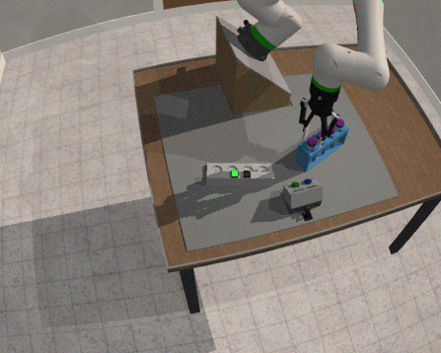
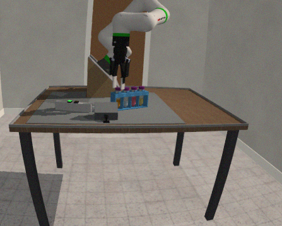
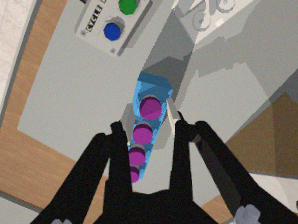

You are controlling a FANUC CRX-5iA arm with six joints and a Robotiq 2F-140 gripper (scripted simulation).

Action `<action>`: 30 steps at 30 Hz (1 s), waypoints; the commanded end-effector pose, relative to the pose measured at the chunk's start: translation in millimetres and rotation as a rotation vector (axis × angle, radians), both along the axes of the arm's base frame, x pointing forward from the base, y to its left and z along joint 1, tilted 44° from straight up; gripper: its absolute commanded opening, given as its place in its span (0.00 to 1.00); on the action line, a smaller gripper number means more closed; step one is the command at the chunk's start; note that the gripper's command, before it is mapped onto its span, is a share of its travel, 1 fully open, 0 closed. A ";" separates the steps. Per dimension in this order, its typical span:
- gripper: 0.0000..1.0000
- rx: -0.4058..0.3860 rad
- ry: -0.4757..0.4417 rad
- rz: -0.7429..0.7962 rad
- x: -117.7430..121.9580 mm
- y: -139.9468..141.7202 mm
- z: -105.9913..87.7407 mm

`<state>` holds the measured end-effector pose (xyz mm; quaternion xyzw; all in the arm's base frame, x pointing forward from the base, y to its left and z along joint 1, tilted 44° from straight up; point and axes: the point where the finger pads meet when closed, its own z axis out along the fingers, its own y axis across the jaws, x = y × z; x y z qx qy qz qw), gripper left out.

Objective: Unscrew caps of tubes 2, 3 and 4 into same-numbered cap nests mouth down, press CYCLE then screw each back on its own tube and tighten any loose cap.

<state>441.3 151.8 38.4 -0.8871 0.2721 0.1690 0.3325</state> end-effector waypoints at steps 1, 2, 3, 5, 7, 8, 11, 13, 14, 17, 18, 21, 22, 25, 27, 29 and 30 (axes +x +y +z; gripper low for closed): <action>0.35 0.000 0.000 0.000 0.2 -0.2 0.1; 0.35 0.000 0.000 0.000 0.2 -0.2 0.1; 0.35 0.000 0.000 0.000 0.2 -0.2 0.1; 0.35 0.000 0.000 0.000 0.2 -0.2 0.1; 0.35 0.000 0.000 0.000 0.2 -0.2 0.1; 0.35 0.000 0.000 0.000 0.2 -0.2 0.1; 0.35 0.000 0.000 0.000 0.2 -0.2 0.1; 0.35 0.000 0.000 0.000 0.2 -0.2 0.1; 0.35 0.000 0.000 0.000 0.2 -0.2 0.1; 0.35 0.000 0.000 0.000 0.2 -0.2 0.1; 0.35 0.000 0.000 0.000 0.1 0.1 -0.3; 0.35 0.000 0.000 0.000 -0.1 1.2 -1.4; 0.35 0.000 0.000 0.000 -0.1 1.5 -1.7; 0.35 0.000 0.000 0.000 -0.3 2.5 -2.8; 0.35 0.000 0.000 0.000 -0.3 2.5 -2.8; 0.35 0.000 0.000 0.000 -0.4 3.2 -3.5; 0.35 0.000 0.000 0.000 -0.5 3.6 -3.9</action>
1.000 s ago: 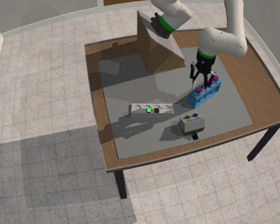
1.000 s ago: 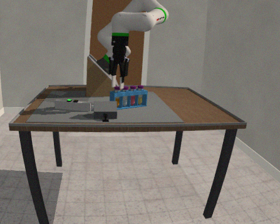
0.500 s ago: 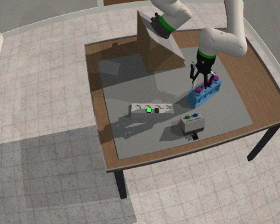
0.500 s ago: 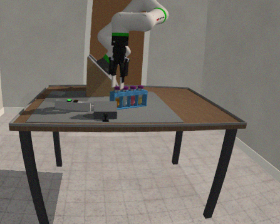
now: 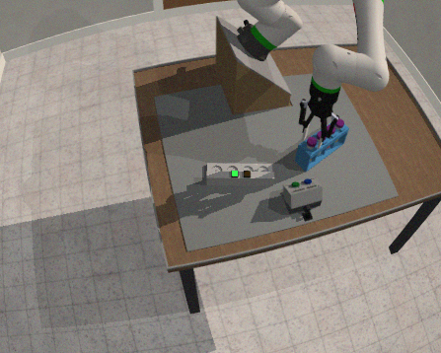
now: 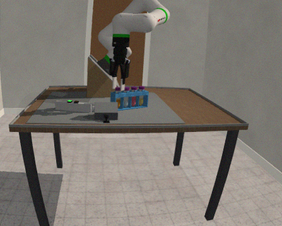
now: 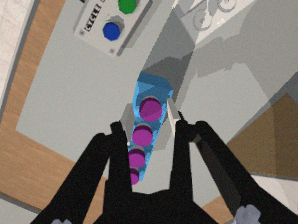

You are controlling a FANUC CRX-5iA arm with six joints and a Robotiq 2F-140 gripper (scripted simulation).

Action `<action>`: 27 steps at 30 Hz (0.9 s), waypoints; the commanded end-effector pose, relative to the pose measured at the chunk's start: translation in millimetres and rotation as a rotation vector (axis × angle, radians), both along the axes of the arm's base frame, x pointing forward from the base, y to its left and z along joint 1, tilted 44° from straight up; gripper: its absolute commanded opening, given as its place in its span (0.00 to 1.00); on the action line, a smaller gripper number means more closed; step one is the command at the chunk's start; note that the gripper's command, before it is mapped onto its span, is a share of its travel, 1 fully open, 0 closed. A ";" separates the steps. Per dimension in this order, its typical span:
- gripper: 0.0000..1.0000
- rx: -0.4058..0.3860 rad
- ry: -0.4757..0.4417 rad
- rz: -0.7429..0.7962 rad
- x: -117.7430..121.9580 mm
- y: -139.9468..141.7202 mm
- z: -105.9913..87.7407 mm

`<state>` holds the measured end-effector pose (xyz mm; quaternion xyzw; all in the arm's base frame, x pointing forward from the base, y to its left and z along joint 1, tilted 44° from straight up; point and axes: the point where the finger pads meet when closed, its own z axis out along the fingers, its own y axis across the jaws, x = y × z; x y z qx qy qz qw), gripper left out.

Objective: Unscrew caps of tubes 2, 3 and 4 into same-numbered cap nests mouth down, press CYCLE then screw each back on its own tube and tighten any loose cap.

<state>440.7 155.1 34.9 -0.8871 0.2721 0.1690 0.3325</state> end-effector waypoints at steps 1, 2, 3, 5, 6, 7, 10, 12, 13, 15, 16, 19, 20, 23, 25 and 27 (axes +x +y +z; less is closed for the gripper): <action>0.35 0.000 0.000 0.000 0.0 0.6 -0.8; 0.35 0.000 0.000 0.000 0.0 0.9 -1.1; 0.35 0.000 0.000 0.000 -0.1 1.3 -1.5; 0.35 0.000 0.000 0.000 -0.1 1.5 -1.8; 0.35 0.000 0.000 0.000 -0.1 1.5 -1.8; 0.00 0.000 0.000 0.000 -0.1 1.5 -1.8; 0.00 0.000 0.000 0.000 -0.1 1.5 -1.8; 0.00 0.000 0.000 0.000 -0.1 1.5 -1.8; 0.00 0.000 0.000 0.000 -0.1 1.5 -1.8; 0.00 0.000 0.000 0.000 -0.1 1.5 -1.8; 0.00 0.000 0.000 0.000 -0.1 1.5 -1.8; 0.00 0.000 0.000 0.000 -0.1 1.5 -1.8; 0.00 0.000 0.000 0.000 -0.1 1.5 -1.8; 0.00 -0.008 0.045 -0.048 -0.1 1.6 -1.8; 0.00 -0.016 0.091 -0.097 -0.1 1.7 -1.9; 0.00 -0.024 0.136 -0.145 -0.2 1.7 -2.0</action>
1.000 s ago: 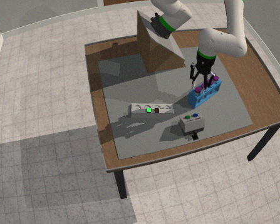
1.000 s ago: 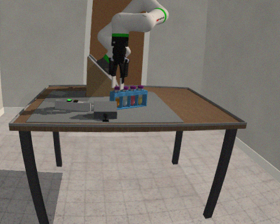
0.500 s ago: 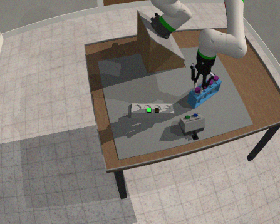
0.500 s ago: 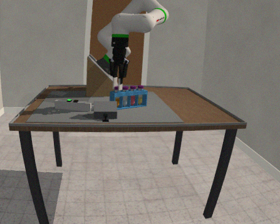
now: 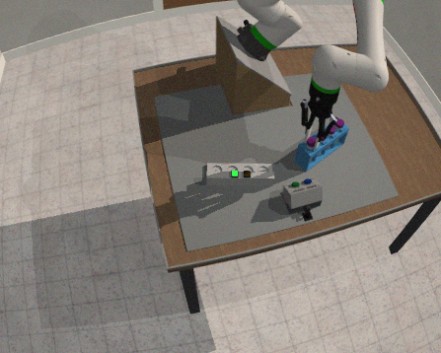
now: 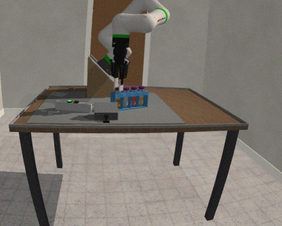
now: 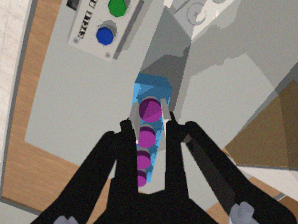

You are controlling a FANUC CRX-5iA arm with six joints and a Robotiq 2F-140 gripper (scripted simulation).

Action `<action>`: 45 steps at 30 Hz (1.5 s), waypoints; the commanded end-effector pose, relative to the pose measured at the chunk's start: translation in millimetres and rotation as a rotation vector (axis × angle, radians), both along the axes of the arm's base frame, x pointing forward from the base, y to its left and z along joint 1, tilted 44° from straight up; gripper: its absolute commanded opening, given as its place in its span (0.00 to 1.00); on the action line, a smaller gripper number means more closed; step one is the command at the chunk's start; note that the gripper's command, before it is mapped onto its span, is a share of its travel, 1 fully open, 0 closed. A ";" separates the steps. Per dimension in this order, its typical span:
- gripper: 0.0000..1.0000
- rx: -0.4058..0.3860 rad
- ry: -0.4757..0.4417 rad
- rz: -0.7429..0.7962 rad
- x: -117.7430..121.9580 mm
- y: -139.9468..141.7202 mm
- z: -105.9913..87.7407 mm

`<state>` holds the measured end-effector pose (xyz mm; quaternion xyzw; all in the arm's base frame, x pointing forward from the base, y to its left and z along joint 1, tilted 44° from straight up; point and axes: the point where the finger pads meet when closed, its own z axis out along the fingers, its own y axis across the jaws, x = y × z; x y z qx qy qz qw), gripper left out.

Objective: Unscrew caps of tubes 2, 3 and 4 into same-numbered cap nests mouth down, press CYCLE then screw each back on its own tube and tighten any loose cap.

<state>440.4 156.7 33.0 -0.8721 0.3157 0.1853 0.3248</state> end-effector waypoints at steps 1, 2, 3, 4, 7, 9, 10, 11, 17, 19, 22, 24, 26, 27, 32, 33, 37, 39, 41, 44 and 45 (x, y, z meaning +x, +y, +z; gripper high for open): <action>0.00 -0.018 0.092 -0.096 0.1 0.2 -0.1; 0.00 -0.022 0.115 -0.120 0.1 0.2 -0.2; 0.00 -0.022 0.115 -0.120 0.1 0.2 -0.2; 0.00 -0.022 0.115 -0.120 0.1 0.2 -0.2; 0.00 -0.034 0.183 -0.193 0.1 0.3 -0.3; 0.00 -0.042 0.228 -0.241 0.1 0.4 -0.4; 0.00 -0.046 0.251 -0.265 0.1 0.4 -0.4; 0.00 -0.050 0.274 -0.289 0.1 0.5 -0.4; 0.00 -0.073 0.410 -0.433 0.1 0.7 -0.6; 0.00 -0.081 0.456 -0.481 0.0 0.7 -0.7; 0.00 -0.083 0.469 -0.495 0.0 0.8 -0.7; 0.00 -0.083 0.469 -0.495 0.0 0.8 -0.7; 0.35 -0.083 0.469 -0.495 0.0 0.8 -0.7; 0.35 -0.083 0.469 -0.495 0.0 0.8 -0.7; 0.35 -0.083 0.469 -0.495 0.0 0.8 -0.7; 0.35 -0.083 0.469 -0.495 0.0 0.8 -0.7; 0.35 -0.079 0.441 -0.466 0.1 0.4 -0.4; 0.35 -0.074 0.414 -0.437 0.2 0.1 0.0; 0.35 -0.064 0.359 -0.379 0.2 0.1 0.0; 0.35 -0.050 0.277 -0.293 0.2 0.1 0.0; 0.35 -0.046 0.250 -0.264 0.2 0.1 0.0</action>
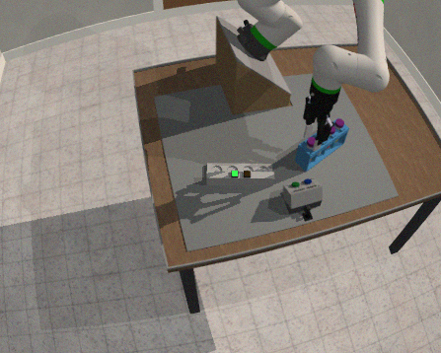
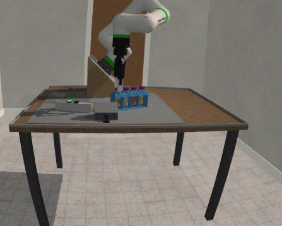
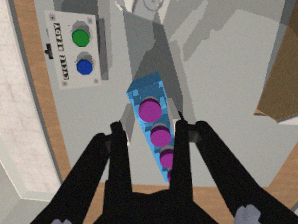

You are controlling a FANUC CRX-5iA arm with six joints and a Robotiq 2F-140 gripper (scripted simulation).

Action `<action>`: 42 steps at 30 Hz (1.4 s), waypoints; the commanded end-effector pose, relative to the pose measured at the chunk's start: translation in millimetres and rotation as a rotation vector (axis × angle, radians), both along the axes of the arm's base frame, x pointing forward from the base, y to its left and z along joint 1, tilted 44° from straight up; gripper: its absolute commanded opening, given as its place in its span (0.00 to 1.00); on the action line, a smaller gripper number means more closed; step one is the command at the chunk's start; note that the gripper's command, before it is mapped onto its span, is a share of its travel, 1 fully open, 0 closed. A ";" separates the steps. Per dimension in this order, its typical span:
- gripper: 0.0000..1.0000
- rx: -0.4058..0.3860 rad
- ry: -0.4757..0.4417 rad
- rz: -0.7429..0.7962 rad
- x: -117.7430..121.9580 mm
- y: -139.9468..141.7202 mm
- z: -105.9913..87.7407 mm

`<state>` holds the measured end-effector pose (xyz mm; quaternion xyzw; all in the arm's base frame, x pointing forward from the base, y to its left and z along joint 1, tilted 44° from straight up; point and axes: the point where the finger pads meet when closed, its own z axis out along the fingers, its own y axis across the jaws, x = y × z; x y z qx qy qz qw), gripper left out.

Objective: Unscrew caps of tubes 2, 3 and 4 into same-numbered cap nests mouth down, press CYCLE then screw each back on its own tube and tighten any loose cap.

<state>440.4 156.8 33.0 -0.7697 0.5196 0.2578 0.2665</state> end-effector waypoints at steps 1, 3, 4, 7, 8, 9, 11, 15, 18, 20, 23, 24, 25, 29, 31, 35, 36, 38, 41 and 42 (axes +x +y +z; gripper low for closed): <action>0.35 0.025 -0.115 0.120 0.1 -0.1 0.1; 0.35 0.034 -0.169 0.178 0.1 -0.1 0.1; 0.35 0.039 -0.196 0.207 0.1 -0.1 0.1; 0.35 0.053 -0.278 0.293 0.1 -0.1 0.1; 0.35 0.058 -0.305 0.322 0.1 -0.1 0.1; 0.35 0.058 -0.305 0.322 0.1 -0.1 0.1; 0.35 0.063 -0.332 0.351 0.1 -0.1 0.1; 0.35 0.075 -0.404 0.428 0.1 -0.1 0.1; 0.35 0.075 -0.404 0.428 0.1 -0.1 0.1; 0.00 0.075 -0.404 0.428 0.1 -0.1 0.1; 0.00 0.075 -0.404 0.428 0.1 -0.1 0.1; 0.00 0.075 -0.404 0.428 0.1 -0.1 0.1; 0.00 0.075 -0.404 0.428 0.1 -0.1 0.1; 0.00 0.075 -0.404 0.428 0.1 -0.1 0.1; 0.00 0.075 -0.404 0.428 0.1 -0.1 0.1; 0.00 0.067 -0.359 0.379 0.1 0.0 0.0; 0.00 0.063 -0.336 0.355 0.1 0.0 0.0; 0.00 0.055 -0.291 0.307 0.1 0.1 -0.1; 0.00 0.044 -0.223 0.235 0.1 0.2 -0.2; 0.00 0.040 -0.200 0.210 0.1 0.2 -0.3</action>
